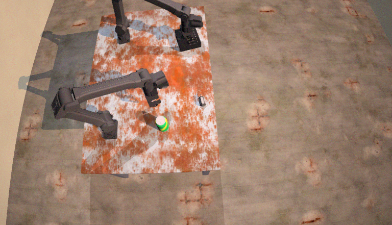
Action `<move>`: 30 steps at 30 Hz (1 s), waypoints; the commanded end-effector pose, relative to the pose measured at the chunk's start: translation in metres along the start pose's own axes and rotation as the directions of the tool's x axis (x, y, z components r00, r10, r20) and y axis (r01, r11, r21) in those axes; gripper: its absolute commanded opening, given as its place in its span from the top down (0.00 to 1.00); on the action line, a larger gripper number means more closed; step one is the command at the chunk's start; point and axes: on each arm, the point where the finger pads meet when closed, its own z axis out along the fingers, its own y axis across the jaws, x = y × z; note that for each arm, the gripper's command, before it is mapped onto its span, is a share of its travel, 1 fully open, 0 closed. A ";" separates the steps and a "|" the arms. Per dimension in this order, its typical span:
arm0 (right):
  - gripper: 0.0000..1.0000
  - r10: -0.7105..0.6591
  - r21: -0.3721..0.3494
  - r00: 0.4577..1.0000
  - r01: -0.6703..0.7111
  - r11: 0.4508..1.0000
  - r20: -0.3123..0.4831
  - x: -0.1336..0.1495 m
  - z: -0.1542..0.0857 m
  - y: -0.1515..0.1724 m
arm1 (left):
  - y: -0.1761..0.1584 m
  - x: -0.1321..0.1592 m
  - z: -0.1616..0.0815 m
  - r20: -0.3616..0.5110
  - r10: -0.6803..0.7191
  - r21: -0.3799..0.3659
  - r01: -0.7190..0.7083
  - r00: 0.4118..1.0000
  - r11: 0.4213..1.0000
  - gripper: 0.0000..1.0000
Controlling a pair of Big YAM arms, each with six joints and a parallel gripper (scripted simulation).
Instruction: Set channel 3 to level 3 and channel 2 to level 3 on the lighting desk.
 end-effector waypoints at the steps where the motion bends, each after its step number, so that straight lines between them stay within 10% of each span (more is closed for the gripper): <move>1: 0.00 0.000 -0.002 0.999 0.000 1.000 0.033 -0.011 -0.011 0.001 | -0.002 -0.022 -0.013 0.027 0.000 0.012 0.000 1.000 1.000 1.00; 30: 0.00 0.000 -0.002 0.999 0.000 1.000 0.033 -0.011 -0.011 0.001 | -0.002 -0.037 -0.013 0.032 0.000 0.013 0.000 0.999 1.000 1.00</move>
